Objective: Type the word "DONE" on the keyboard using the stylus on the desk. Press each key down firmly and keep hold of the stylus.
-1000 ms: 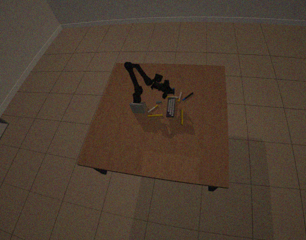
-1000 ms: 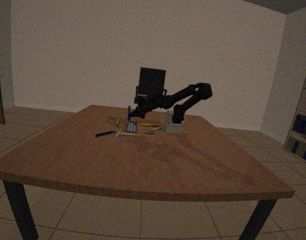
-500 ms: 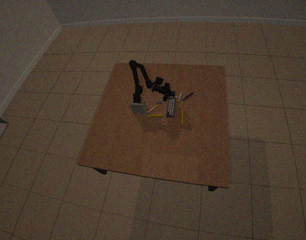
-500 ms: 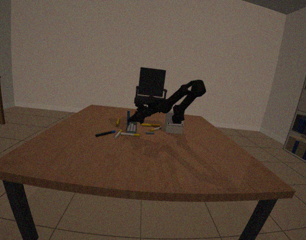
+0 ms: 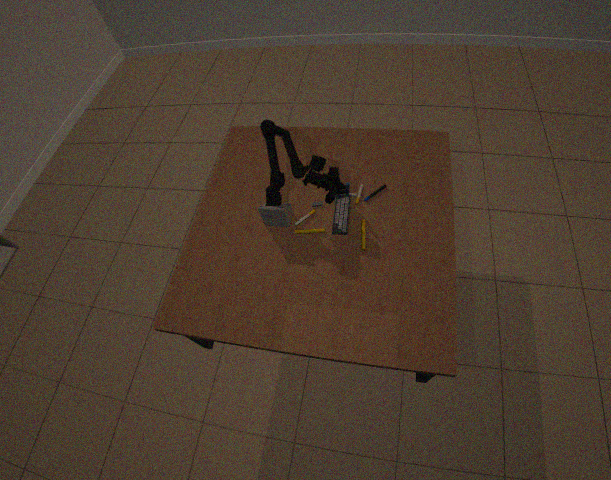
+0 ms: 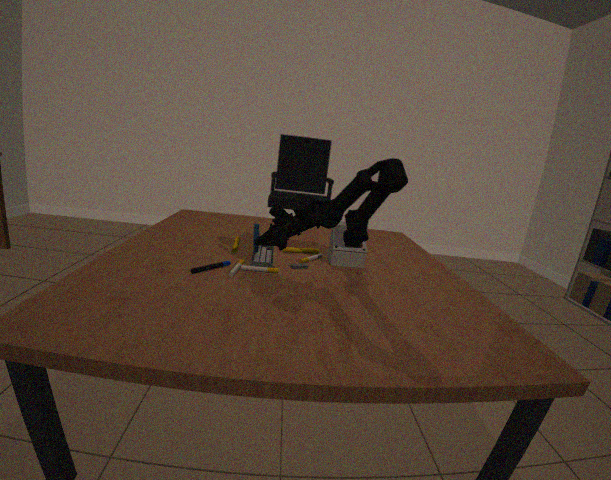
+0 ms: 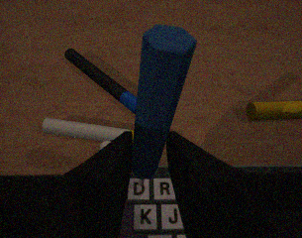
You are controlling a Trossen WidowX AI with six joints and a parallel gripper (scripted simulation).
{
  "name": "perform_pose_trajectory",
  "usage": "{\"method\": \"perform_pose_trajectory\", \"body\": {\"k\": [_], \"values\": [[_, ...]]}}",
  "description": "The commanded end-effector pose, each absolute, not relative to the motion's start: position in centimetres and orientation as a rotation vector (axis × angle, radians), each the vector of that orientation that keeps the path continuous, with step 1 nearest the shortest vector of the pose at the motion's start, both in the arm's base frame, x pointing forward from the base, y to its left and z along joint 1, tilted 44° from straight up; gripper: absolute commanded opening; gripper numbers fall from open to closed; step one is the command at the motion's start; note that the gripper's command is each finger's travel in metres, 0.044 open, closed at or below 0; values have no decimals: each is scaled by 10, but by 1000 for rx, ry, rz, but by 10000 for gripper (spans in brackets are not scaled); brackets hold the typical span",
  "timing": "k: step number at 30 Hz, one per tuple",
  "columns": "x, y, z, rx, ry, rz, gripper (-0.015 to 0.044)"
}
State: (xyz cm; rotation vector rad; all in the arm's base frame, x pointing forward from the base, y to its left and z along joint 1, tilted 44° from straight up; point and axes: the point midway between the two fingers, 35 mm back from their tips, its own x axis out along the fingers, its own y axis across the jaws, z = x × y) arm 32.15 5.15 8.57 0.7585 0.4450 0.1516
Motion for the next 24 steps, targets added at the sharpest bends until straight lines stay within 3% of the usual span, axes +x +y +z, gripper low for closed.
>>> {"method": "perform_pose_trajectory", "body": {"k": [1, 24], "values": [[321, 53, 83, 762, 446, 147, 81], [322, 60, 75, 762, 446, 147, 81]]}}
